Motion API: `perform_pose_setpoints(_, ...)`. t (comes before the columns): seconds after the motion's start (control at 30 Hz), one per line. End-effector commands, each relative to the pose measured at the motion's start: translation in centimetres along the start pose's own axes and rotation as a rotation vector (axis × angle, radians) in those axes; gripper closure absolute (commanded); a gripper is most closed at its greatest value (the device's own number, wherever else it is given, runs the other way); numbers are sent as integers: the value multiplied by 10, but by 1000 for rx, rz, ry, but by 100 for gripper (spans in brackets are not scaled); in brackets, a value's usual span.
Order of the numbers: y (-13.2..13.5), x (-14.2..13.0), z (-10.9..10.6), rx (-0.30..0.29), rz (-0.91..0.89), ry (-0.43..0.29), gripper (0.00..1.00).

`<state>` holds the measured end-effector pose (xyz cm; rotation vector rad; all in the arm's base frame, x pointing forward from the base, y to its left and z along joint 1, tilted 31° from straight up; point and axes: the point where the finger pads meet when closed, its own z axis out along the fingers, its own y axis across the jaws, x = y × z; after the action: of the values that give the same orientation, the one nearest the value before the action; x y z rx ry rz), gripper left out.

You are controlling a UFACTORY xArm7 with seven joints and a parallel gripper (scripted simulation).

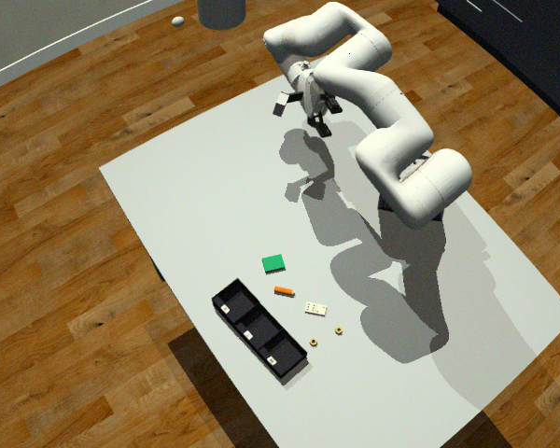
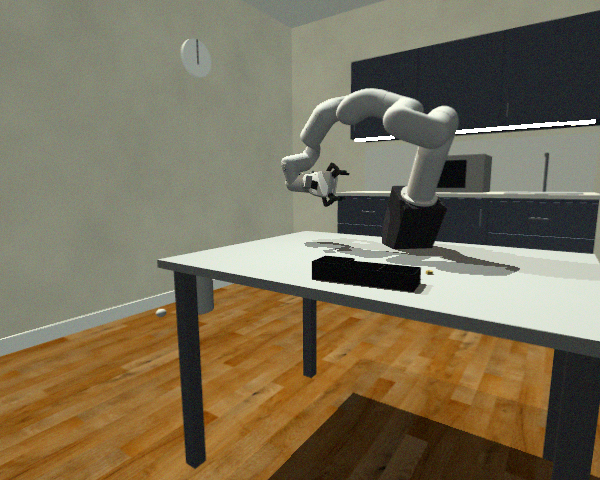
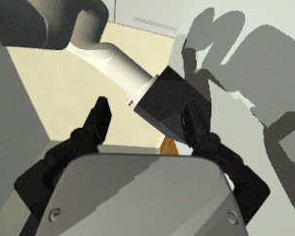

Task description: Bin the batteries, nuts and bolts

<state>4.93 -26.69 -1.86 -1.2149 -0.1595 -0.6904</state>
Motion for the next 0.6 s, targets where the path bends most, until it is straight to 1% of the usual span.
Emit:
perform_pose_setpoints(0.0, -1, 0, -1, -4, 0, -1, 0)
perform_pose_setpoints(0.53, -1, 0, -1, -4, 0, -1, 0)
perform_pose_setpoints(0.57, 7, -1, 0, -4, 0, -1, 93)
